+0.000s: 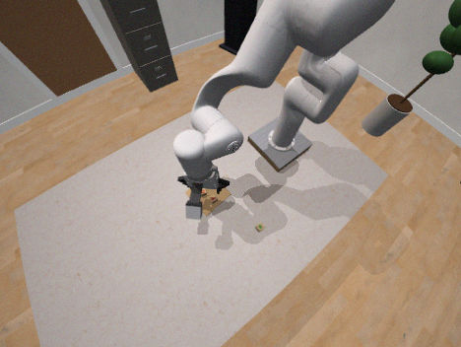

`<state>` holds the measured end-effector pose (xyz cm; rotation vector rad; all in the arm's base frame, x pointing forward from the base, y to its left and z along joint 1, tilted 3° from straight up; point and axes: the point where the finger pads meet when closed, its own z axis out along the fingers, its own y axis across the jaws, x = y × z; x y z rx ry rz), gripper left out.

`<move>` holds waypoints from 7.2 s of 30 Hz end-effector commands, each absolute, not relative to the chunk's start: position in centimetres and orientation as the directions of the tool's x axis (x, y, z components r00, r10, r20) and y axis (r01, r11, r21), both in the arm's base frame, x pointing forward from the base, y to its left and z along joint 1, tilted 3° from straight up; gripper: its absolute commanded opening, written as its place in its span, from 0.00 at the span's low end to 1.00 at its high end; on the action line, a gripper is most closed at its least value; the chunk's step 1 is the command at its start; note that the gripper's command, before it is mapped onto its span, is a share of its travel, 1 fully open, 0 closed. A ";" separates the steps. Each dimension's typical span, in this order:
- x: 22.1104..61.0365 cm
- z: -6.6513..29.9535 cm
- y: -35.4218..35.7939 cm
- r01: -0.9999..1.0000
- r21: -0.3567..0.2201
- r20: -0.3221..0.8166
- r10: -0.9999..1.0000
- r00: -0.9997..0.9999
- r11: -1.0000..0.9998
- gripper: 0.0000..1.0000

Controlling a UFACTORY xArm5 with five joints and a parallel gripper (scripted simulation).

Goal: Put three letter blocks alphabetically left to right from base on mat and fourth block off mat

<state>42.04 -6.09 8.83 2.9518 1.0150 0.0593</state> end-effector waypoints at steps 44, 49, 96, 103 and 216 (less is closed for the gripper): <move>42.5 8.5 -9.2 -0.329 -0.006 0.046 -0.328 0.943 -0.944 0.42; 42.5 8.5 -9.2 -0.329 -0.006 0.046 -0.328 0.943 -0.944 0.42; 42.6 7.4 -9.2 -0.337 -0.006 0.046 -0.336 0.941 -0.942 0.42; 42.6 6.7 -9.2 -0.337 -0.006 0.046 -0.336 0.941 -0.942 0.42; 42.8 3.3 -9.2 -0.337 -0.006 0.046 -0.336 0.941 -0.942 0.42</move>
